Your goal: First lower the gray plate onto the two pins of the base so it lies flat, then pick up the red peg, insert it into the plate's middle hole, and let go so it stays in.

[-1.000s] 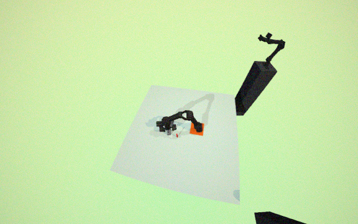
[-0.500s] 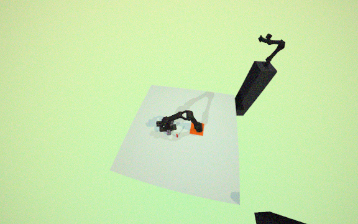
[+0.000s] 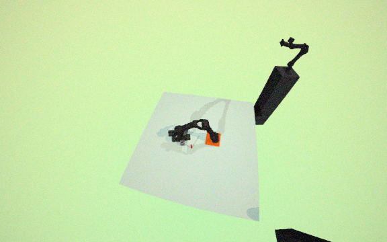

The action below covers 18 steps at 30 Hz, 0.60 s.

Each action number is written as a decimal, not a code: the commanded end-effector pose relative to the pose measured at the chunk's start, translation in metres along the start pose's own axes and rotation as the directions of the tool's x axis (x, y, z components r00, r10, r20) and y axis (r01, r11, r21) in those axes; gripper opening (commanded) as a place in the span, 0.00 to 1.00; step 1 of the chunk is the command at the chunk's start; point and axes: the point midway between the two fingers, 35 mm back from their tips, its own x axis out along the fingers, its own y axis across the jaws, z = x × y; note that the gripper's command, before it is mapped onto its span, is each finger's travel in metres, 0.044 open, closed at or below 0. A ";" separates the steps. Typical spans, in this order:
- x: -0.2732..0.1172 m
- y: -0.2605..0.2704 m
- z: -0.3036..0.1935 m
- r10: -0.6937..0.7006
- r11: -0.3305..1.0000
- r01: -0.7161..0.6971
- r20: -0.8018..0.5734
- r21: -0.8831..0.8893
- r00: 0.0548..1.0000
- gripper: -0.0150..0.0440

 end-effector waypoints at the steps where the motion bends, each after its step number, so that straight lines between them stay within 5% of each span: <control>1: -0.014 0.004 -0.001 0.007 1.000 -0.007 -0.003 0.004 1.000 0.25; 18: -0.068 0.008 -0.002 0.008 1.000 -0.008 -0.003 0.002 1.000 0.25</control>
